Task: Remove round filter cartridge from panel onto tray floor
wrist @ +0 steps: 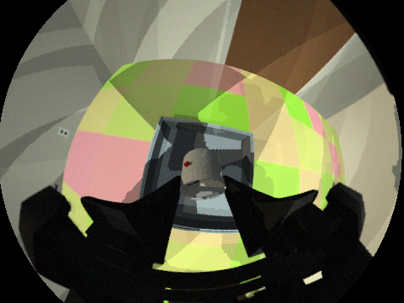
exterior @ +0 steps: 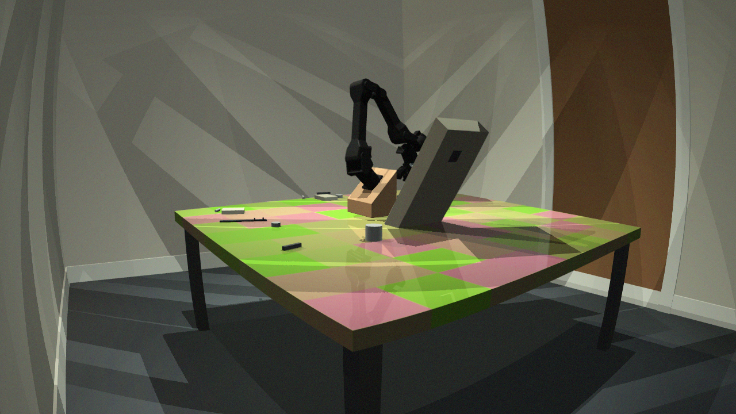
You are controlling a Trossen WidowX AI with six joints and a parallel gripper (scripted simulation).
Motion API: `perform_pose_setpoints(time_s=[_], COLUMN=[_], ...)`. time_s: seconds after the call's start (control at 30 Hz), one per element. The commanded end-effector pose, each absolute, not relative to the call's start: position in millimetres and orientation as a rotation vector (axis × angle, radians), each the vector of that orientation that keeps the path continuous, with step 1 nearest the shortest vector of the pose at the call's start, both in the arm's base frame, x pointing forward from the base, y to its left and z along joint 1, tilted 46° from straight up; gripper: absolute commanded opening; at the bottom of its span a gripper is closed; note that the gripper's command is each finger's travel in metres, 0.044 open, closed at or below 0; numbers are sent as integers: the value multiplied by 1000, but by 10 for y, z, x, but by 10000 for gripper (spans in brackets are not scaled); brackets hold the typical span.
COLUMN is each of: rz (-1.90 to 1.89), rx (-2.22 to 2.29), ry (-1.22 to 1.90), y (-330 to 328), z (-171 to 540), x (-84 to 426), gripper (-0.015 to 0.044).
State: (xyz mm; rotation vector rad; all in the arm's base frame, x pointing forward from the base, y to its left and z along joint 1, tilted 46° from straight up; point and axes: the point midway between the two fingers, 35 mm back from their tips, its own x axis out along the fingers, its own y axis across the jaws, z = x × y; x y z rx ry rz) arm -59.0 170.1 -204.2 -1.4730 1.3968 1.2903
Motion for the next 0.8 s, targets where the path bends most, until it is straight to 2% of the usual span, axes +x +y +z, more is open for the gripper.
perform_pose_setpoints(time_s=[0.0,0.37,0.53,0.77], rz=[1290,1290,1290,1289], rx=[-1474,-1474,-1474,-1474], ry=[1397,1397,1397,1397], y=[1703,1703,1725,2198], z=[-2040,-2040,-2024,-1538], x=[-590,-590,-591,-597], gripper=[157,440,440,440])
